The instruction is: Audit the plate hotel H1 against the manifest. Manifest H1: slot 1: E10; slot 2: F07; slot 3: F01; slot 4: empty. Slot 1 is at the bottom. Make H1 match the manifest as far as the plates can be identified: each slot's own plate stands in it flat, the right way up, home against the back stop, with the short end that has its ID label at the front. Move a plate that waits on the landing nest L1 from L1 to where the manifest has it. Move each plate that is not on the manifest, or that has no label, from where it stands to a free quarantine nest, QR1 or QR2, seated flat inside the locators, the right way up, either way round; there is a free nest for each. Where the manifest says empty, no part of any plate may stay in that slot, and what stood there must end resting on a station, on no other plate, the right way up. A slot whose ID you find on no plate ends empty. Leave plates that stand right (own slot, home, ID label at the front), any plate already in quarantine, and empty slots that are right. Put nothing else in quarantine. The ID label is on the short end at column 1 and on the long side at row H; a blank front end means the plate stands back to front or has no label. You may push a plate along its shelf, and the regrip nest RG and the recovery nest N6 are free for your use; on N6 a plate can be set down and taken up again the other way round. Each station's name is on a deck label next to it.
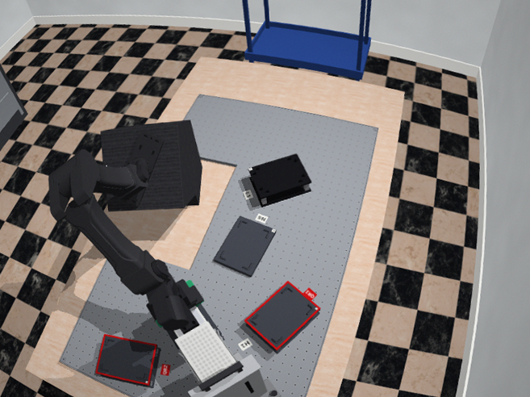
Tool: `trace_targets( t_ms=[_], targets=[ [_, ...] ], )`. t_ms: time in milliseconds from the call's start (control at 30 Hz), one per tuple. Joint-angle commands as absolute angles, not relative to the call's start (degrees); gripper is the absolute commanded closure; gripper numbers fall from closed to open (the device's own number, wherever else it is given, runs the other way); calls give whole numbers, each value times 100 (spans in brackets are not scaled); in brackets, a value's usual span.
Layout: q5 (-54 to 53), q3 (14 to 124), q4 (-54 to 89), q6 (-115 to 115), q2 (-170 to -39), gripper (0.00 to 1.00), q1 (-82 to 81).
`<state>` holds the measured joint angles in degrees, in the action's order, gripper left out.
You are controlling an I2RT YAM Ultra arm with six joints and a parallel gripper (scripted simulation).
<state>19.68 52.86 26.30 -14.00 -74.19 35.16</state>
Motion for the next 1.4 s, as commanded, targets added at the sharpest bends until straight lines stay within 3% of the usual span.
trace_targets(
  t_ms=[0,1367],
  targets=[
    [2008,5506,2770,-1340,-7167,13,3407],
    [2113,5636,3239,-1209,-6823,13,3220]
  ],
)
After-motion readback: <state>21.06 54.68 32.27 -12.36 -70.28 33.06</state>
